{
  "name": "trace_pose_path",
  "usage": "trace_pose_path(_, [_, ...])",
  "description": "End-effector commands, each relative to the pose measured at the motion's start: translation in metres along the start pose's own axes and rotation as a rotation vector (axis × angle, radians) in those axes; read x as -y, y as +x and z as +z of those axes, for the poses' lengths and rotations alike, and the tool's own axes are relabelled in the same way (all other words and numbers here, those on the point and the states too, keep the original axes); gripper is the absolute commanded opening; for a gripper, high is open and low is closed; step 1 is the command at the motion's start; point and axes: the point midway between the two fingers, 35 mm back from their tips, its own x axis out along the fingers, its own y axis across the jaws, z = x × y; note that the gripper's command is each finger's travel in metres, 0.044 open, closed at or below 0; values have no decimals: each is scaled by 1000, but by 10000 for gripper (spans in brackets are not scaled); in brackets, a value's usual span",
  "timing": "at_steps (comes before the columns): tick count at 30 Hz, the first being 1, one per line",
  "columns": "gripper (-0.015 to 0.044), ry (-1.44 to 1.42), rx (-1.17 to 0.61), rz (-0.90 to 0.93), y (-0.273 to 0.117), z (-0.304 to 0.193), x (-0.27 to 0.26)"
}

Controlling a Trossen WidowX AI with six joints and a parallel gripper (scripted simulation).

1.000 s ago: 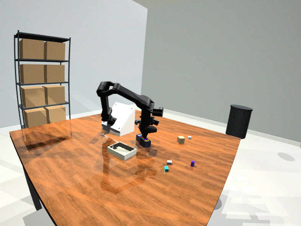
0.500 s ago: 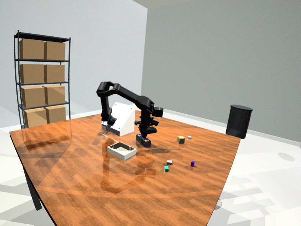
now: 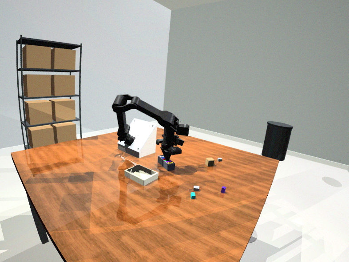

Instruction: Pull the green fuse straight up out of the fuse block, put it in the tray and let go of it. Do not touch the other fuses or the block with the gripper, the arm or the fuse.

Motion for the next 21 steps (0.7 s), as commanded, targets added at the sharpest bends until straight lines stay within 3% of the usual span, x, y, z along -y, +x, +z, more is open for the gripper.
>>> trace_pose_path(1, [0, 4, 1, 0, -2, 0, 0])
trace_pose_path(21, [0, 2, 1, 0, -12, 0, 1])
